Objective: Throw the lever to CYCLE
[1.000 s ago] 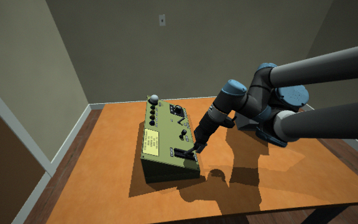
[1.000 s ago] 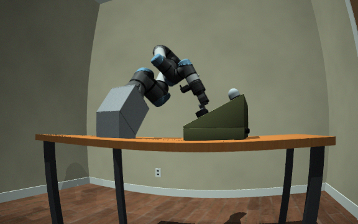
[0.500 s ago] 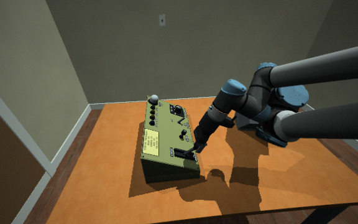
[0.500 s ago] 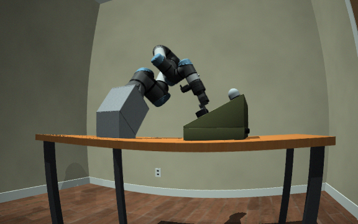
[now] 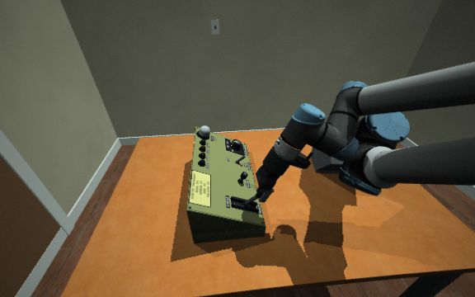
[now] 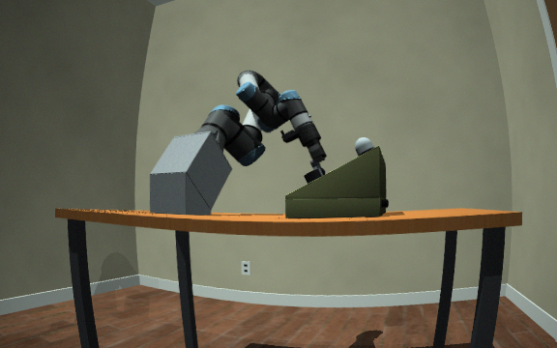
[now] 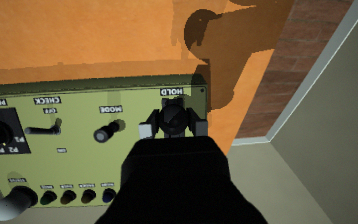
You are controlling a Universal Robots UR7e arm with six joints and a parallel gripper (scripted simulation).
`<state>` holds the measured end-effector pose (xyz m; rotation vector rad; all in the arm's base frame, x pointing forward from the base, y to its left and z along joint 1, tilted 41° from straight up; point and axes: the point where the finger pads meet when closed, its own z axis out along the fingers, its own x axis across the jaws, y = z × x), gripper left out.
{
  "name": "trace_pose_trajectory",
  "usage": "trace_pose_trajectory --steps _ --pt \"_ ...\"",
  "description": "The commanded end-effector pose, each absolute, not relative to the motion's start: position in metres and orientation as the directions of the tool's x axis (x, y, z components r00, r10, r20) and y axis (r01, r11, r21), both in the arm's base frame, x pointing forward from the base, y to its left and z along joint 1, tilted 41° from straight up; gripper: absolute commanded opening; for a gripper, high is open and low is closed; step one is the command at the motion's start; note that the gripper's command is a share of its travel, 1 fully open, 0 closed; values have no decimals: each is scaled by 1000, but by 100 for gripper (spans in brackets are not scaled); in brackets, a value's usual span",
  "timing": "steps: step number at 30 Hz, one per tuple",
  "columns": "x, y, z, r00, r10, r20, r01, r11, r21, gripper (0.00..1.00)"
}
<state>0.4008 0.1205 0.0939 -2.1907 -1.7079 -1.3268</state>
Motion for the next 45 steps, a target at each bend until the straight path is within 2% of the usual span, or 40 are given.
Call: trace_pose_trajectory --steps 1,45 --pt "406 116 100 10 765 644 811 -383 443 0" --pt "448 97 121 10 765 644 811 -383 443 0"
